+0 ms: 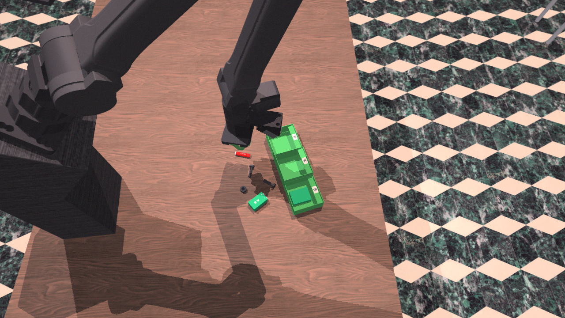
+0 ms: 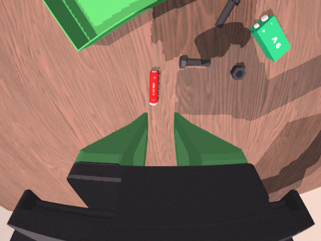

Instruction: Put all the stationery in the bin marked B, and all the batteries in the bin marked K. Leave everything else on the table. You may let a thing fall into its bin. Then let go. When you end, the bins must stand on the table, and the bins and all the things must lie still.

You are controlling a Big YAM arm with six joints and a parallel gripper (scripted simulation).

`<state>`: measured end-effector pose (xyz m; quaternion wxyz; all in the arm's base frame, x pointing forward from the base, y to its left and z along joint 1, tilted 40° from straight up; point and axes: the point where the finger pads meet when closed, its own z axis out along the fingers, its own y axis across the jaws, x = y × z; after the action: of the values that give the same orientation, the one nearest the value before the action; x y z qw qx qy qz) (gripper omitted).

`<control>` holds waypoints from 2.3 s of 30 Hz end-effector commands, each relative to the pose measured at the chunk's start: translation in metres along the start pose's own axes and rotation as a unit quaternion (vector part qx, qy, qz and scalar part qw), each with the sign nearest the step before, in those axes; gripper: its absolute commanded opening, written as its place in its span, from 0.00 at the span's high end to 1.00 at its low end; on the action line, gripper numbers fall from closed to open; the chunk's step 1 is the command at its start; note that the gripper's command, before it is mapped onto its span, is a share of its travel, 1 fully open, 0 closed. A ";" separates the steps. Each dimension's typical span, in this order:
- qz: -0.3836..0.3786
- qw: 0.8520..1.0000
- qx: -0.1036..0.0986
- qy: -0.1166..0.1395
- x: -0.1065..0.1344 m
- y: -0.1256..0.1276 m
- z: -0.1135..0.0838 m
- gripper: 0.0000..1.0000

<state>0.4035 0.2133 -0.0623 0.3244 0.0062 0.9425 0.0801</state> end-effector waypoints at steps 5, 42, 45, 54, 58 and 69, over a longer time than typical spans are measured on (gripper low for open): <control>0.036 0.999 -0.009 -0.019 -0.011 0.012 -0.003 0.76; 0.025 1.000 -0.002 0.002 0.015 0.004 0.002 0.76; 0.024 1.000 -0.002 0.003 0.016 0.003 0.001 0.76; 0.022 1.000 -0.005 -0.007 0.003 0.004 0.029 0.76; 0.022 1.000 -0.005 -0.007 0.004 0.003 0.045 0.76; 0.022 1.000 -0.008 -0.012 -0.011 0.011 0.055 0.76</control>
<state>0.4364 0.2308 -0.1101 0.3246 0.0271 0.9410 0.0917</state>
